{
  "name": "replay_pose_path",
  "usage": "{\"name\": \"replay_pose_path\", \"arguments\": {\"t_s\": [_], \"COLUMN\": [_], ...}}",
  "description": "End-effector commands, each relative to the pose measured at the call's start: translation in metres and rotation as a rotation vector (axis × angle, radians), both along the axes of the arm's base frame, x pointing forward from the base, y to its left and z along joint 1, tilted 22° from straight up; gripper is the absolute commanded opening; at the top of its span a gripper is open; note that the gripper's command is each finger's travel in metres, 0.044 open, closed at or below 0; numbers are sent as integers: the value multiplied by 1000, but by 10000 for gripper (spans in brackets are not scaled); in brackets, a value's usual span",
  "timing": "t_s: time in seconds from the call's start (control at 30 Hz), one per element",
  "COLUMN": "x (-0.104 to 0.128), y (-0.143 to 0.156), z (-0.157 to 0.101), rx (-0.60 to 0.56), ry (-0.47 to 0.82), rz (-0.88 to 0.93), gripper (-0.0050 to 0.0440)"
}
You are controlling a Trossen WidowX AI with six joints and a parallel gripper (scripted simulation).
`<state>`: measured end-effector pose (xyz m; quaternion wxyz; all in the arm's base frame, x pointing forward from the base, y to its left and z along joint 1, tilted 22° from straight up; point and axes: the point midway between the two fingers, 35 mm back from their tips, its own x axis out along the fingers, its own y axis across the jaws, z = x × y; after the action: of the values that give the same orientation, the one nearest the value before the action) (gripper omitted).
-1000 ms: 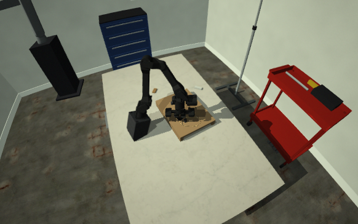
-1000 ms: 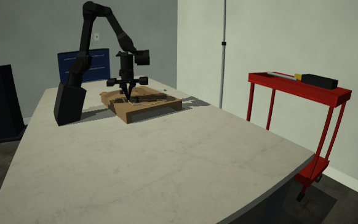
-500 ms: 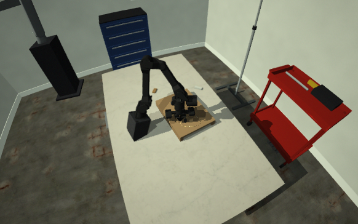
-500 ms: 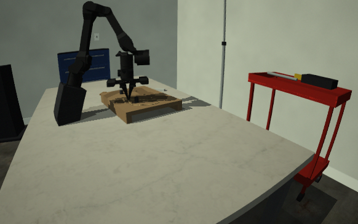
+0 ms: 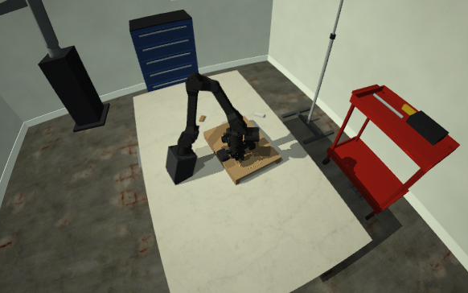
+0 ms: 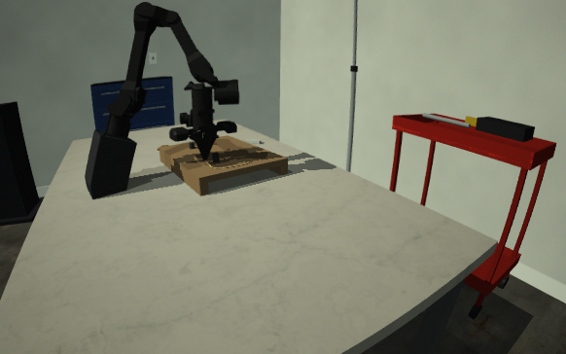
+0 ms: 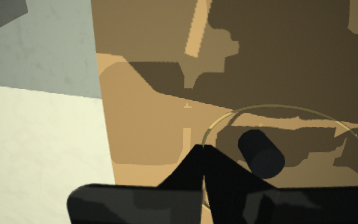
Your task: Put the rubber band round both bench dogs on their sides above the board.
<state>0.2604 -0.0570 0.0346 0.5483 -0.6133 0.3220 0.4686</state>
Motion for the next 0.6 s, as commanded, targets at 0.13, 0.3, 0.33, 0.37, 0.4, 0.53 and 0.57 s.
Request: {"name": "replay_pose_path", "arguments": {"t_s": [0.13, 0.3, 0.33, 0.37, 0.4, 0.53, 0.57], "x": [10, 12, 13, 13, 14, 15, 15], "y": [-10, -13, -14, -15, -16, -18, -18], "z": [5, 5, 5, 5, 5, 5, 5], "rx": [-99, -135, -147, -159, -171, -183, -173], "ry": [-51, -63, -67, -71, -75, -77, -74], "rz": [263, 355, 385, 415, 446, 481, 454], "gripper": [-50, -50, -50, -50, -50, -50, -50]}}
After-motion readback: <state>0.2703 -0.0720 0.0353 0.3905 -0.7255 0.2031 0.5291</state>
